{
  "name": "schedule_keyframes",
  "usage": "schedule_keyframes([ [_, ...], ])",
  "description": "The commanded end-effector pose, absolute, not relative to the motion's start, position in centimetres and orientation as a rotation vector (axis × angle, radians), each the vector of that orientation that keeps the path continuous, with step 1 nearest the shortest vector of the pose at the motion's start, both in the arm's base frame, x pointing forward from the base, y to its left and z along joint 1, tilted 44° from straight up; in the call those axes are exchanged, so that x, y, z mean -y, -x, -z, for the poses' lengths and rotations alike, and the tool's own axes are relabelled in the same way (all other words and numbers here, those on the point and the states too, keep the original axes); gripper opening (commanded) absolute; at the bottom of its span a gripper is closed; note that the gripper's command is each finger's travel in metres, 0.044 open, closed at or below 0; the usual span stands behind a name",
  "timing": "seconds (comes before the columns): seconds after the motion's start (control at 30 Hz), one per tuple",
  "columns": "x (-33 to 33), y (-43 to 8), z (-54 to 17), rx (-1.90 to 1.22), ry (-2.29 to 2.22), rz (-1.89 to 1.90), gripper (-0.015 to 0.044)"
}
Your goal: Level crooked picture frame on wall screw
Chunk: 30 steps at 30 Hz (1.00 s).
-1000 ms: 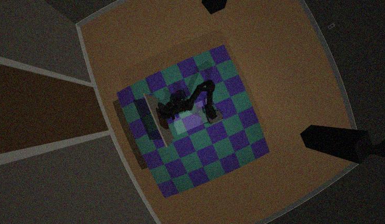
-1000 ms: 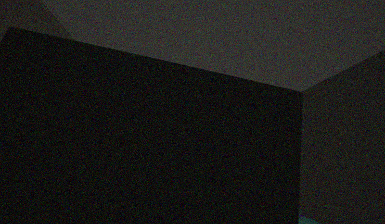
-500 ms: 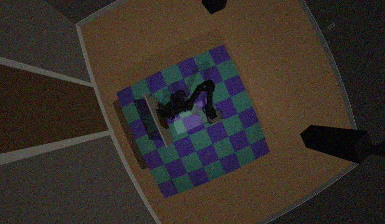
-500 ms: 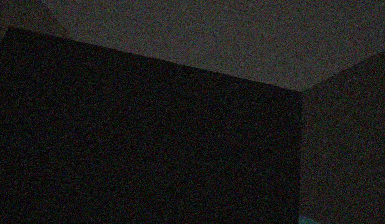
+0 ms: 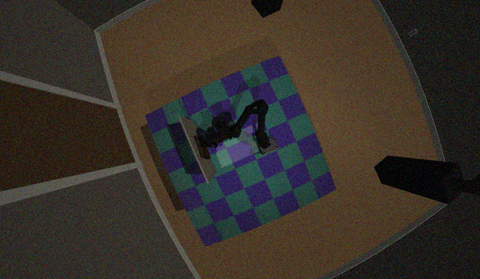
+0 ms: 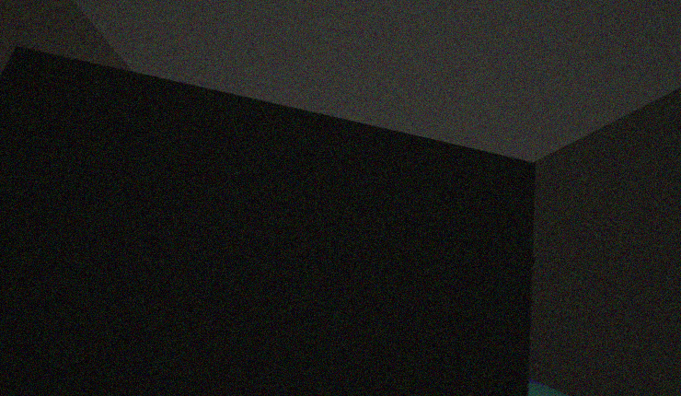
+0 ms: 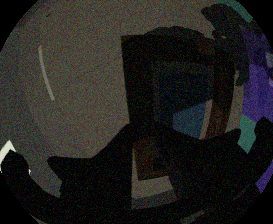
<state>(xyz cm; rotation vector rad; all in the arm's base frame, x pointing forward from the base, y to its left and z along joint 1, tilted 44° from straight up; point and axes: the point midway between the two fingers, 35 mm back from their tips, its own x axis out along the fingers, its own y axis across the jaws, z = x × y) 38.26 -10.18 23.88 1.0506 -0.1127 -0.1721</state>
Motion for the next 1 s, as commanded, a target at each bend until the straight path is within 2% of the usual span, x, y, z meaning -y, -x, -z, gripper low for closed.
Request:
schedule_keyframes([
  [0.0, 10.19, -38.25, -23.89, 0.111, -1.027, 0.175, 0.0],
  [0.97, 10.09, -38.25, -23.97, 0.096, -0.873, 0.181, 0.0],
])
